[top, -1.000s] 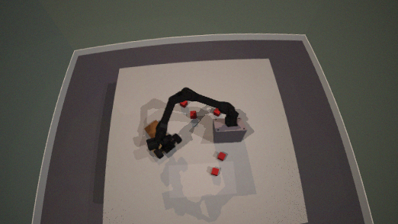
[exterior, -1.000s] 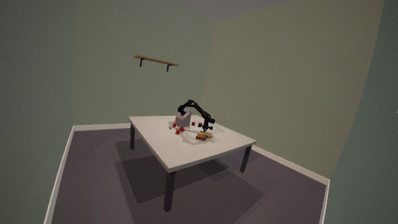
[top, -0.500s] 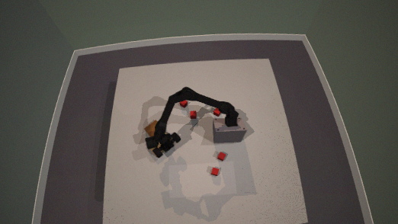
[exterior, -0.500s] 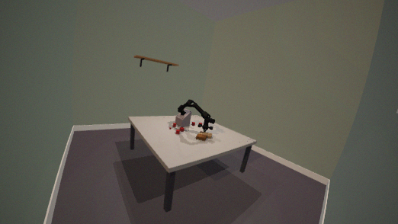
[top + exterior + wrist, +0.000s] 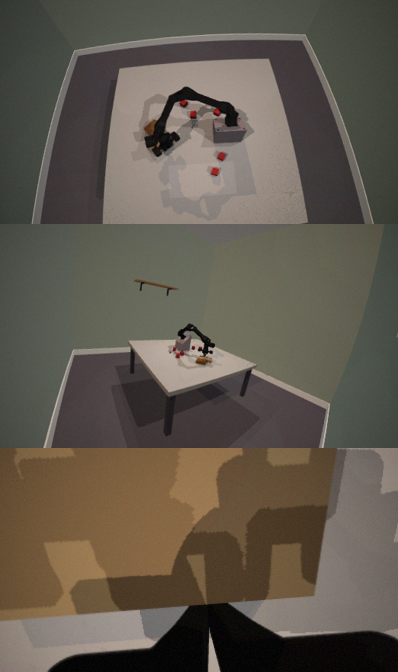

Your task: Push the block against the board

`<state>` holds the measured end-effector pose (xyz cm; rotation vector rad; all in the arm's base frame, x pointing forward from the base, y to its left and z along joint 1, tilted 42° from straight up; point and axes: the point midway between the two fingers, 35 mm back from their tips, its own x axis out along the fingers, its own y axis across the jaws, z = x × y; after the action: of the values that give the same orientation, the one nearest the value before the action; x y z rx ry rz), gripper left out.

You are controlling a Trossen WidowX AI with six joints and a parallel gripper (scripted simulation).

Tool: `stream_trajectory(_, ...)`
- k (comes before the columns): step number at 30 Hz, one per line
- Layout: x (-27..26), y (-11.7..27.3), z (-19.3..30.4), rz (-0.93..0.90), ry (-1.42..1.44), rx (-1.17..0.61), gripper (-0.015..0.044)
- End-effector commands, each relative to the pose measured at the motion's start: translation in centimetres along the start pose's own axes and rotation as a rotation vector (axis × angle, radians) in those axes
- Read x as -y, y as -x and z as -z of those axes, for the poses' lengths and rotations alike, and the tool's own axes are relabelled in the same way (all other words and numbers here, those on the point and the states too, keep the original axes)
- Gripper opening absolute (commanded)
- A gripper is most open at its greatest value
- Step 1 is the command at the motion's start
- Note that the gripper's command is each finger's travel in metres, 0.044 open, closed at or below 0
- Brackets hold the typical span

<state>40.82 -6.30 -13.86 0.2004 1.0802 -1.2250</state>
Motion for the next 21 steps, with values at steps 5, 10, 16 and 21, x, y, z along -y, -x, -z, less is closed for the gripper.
stream_trajectory(5, 0.1, -0.4, 0.4, 0.008, -0.018, 0.008, 0.0)
stream_trajectory(10, 0.0, -0.4, 1.2, 0.008, -0.018, 0.008, 0.0)
stream_trajectory(16, -0.1, -0.4, 2.2, 0.008, -0.018, 0.008, 0.0)
stream_trajectory(21, -0.1, -0.4, 3.1, 0.008, -0.018, 0.008, 0.0)
